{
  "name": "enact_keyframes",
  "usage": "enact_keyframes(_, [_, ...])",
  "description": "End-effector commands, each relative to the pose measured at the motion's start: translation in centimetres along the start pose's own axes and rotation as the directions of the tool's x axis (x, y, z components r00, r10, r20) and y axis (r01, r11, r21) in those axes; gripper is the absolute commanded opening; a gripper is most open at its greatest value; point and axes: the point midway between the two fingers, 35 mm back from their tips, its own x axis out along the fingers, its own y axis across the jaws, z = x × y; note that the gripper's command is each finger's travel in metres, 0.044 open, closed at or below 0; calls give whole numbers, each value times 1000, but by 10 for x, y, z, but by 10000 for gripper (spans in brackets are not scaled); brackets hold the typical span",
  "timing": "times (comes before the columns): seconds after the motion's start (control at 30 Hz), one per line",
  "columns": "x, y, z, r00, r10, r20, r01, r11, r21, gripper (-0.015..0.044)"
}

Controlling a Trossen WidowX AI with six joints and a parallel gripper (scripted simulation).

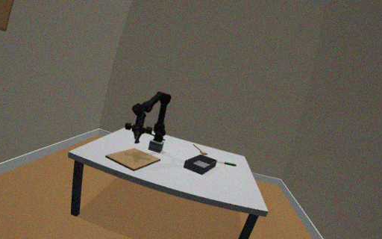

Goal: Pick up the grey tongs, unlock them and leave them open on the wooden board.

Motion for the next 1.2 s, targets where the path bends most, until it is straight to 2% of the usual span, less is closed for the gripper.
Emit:
enact_keyframes(0.0, [1,2,-7,999,10,34,-10,1000,-7,-150])
enact_keyframes(0.57, [16,1,-5,959,16,284,-14,1000,-10,-150])
enact_keyframes(1.17, [20,-3,0,850,37,526,-21,999,-37,-150])
